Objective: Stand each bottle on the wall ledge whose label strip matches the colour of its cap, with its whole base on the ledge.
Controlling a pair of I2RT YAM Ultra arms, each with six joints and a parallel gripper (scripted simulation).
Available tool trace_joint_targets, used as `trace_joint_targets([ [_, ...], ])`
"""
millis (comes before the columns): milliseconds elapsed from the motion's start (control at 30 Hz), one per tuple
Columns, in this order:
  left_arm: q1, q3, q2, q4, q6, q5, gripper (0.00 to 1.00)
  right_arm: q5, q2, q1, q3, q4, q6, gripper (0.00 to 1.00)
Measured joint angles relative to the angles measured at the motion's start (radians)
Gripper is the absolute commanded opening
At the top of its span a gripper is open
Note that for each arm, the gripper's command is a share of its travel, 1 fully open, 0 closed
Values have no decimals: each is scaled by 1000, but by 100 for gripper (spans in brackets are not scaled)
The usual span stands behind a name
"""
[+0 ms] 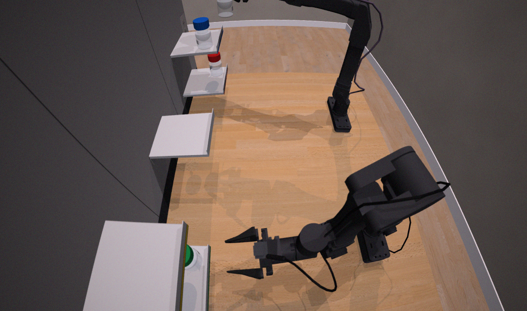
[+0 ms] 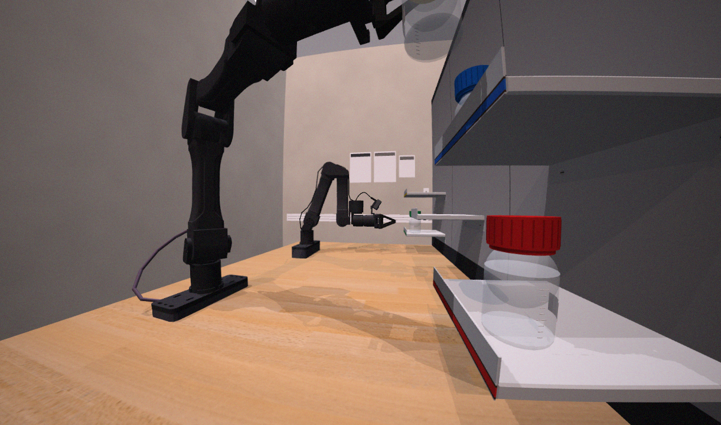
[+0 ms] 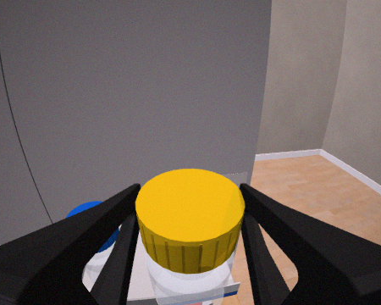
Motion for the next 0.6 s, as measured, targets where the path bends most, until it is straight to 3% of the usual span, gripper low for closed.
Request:
trace_joint_targets([
  [600, 0, 0, 0, 0, 0, 0, 72, -52, -122, -39, -143, -16, 0, 50],
])
